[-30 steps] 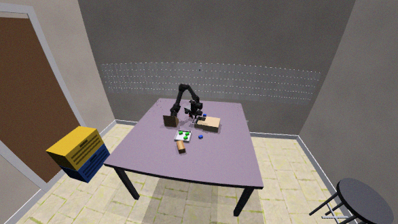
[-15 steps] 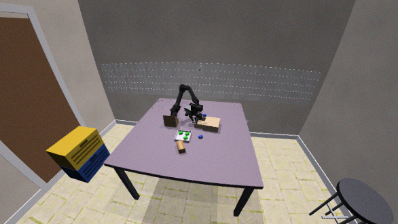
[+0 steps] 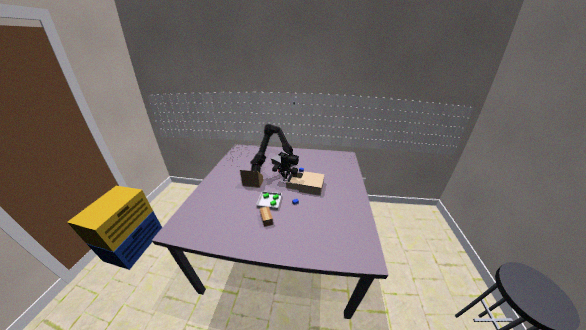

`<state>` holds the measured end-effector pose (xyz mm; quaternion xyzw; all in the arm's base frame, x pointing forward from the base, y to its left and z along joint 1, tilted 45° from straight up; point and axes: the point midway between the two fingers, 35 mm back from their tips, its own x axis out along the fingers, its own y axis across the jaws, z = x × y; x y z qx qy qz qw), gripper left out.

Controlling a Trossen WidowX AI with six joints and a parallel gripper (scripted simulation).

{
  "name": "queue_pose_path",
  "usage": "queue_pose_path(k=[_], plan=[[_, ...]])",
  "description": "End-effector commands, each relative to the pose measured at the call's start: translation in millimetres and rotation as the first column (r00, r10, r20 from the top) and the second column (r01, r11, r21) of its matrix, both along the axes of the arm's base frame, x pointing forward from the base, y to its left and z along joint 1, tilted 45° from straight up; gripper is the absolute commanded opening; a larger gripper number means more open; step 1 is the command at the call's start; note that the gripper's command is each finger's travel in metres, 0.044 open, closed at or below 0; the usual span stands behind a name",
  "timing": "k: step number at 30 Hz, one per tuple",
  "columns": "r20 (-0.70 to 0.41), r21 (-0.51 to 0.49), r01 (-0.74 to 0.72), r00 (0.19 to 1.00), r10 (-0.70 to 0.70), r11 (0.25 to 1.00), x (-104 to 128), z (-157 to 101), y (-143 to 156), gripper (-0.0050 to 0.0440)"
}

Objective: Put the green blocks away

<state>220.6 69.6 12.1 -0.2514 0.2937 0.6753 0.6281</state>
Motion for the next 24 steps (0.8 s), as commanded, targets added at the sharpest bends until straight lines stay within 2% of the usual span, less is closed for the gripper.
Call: queue_pose_path(k=[1, 11, 24], plan=[[-0.008, 0.0, -0.005, 1.0, 0.005, 1.0, -2.2, -1.1, 1.1, 0.0], [-0.008, 0.0, -0.005, 1.0, 0.005, 1.0, -2.2, -1.1, 1.1, 0.0], [-0.008, 0.0, -0.005, 1.0, 0.005, 1.0, 32.3, -4.2, 2.6, 0.0]])
